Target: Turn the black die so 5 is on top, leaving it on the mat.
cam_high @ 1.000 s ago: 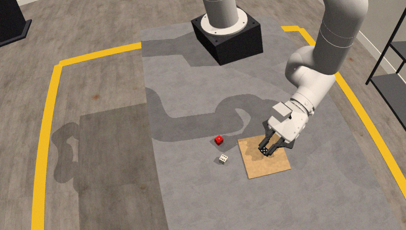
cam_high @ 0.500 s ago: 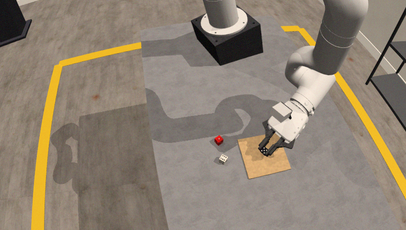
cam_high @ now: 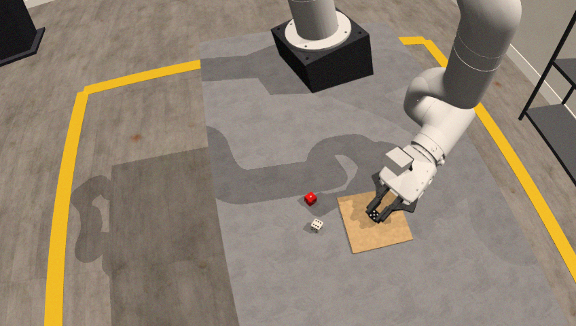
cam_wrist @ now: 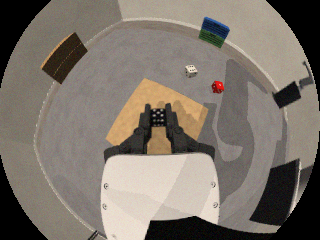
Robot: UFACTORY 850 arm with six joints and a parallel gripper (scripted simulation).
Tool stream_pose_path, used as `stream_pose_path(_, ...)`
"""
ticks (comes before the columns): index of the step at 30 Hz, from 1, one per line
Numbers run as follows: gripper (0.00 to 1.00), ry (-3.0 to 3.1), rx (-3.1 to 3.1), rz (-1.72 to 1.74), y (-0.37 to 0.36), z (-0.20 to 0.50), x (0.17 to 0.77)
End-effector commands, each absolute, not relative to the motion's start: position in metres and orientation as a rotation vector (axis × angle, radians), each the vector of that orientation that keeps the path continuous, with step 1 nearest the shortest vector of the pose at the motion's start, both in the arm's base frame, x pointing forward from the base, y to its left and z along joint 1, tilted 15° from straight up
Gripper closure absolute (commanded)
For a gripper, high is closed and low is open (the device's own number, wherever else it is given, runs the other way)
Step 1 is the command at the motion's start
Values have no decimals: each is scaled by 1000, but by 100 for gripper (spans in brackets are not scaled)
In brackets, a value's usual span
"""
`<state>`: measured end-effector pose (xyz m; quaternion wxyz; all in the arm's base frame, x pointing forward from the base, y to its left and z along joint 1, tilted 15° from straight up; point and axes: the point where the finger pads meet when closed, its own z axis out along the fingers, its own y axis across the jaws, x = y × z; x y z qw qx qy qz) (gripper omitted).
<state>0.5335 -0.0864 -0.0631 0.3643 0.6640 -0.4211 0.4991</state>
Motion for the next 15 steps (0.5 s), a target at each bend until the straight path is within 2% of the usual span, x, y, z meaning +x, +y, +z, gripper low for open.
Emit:
stream_pose_path(1, 85, -1084, 1708, 1286, -87, -65, 534)
stream_pose_path(15, 85, -1084, 1708, 1286, -87, -67, 534)
